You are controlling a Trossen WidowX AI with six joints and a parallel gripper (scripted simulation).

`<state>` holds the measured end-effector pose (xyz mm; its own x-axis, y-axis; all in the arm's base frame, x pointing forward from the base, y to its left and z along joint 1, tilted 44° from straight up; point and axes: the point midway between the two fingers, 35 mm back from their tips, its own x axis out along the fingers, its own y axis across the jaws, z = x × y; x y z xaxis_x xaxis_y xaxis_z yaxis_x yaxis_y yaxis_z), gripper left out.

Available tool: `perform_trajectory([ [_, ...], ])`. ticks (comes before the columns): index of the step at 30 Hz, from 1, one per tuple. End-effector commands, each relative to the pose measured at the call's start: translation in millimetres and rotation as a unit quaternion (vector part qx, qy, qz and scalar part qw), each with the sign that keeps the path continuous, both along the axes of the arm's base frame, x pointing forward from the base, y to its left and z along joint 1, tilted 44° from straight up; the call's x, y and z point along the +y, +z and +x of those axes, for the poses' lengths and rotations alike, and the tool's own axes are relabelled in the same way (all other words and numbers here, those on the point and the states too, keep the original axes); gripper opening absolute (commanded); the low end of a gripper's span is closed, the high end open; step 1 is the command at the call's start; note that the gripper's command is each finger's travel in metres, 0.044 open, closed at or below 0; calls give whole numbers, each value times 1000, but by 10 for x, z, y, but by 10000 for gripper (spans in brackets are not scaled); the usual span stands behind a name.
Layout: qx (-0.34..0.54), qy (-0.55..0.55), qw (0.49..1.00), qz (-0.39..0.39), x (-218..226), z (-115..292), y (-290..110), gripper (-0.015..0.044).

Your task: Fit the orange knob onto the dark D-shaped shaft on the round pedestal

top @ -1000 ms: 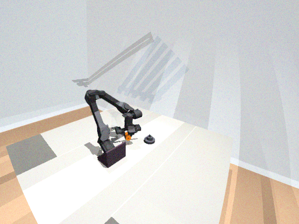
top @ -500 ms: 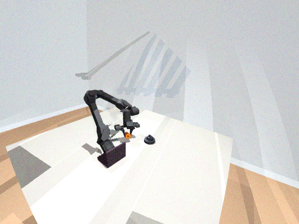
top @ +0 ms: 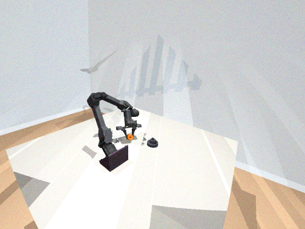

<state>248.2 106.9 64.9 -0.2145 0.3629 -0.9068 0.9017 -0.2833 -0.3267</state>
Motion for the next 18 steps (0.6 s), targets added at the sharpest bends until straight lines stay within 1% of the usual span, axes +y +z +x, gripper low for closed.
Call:
perform_trajectory([
  [1,9,9,999,-29,23,19,34,179],
  [18,51,57,984,-160,150,99,154,179],
])
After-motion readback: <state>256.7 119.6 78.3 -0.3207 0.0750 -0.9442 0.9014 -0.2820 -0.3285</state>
